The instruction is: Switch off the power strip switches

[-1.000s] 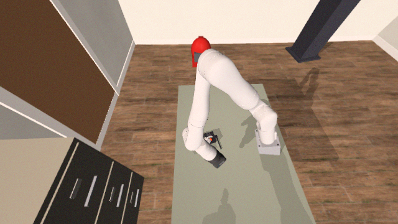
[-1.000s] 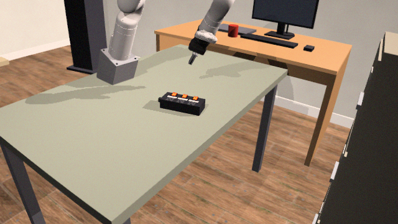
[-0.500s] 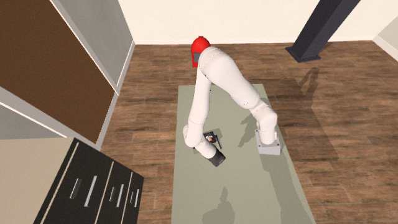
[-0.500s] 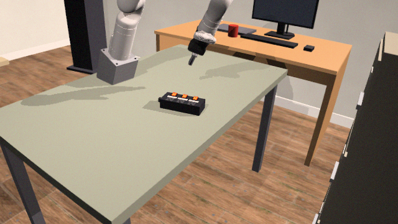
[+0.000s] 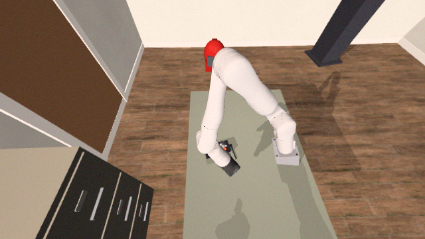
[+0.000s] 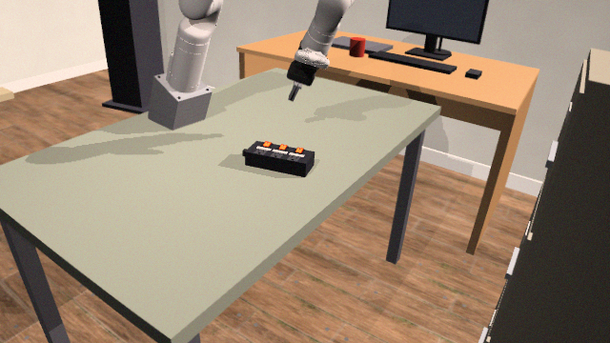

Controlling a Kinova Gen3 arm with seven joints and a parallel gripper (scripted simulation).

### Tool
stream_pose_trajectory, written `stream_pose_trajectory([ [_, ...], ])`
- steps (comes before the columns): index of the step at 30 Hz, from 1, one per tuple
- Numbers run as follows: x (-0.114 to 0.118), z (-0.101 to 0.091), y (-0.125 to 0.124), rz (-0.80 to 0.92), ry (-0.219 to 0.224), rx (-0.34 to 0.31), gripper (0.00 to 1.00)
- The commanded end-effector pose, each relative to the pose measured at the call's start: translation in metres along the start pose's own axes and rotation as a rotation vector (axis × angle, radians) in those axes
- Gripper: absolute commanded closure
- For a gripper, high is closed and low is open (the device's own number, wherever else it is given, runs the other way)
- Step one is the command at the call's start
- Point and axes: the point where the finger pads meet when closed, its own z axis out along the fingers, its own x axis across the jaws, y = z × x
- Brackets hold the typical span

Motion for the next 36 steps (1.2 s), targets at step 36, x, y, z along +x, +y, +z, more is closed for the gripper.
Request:
stream_pose_trajectory([
  [36,0.003,-0.004,-0.016,0.006,-0.061,-0.023,1.00],
])
